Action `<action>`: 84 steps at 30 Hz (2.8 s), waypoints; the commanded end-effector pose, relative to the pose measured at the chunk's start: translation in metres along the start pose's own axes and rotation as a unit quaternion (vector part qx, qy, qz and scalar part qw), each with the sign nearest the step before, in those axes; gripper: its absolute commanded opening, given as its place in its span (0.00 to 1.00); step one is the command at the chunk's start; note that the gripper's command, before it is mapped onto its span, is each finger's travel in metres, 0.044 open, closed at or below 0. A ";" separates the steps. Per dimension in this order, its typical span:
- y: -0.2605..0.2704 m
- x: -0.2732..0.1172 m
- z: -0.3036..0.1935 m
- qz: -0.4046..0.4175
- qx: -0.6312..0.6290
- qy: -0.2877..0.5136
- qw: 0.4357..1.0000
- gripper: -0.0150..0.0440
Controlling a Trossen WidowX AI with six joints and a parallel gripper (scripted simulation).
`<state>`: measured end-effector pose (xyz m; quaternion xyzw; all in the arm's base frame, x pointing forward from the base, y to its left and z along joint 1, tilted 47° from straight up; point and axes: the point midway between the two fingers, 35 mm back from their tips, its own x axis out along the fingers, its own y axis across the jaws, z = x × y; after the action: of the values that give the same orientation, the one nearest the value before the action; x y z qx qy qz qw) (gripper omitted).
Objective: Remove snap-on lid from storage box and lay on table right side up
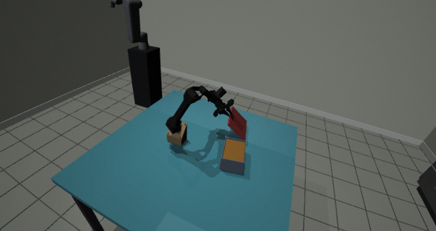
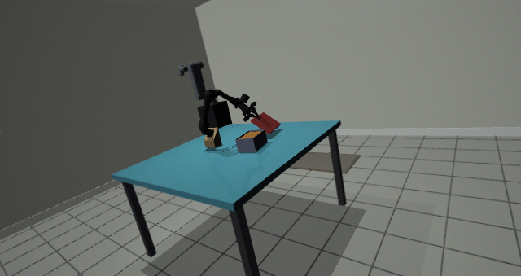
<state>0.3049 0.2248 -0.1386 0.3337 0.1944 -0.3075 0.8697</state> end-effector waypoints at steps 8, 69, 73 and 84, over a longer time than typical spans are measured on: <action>-0.006 0.006 0.000 0.002 0.000 -0.001 1.000 0.25; -0.043 0.037 0.001 0.002 0.000 -0.002 1.000 0.25; -0.046 0.039 0.001 0.002 0.000 -0.002 1.000 0.25; -0.053 0.045 0.001 0.002 0.000 -0.002 1.000 0.25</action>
<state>0.3056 0.1865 -0.1792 0.3426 0.1871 -0.2954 0.8720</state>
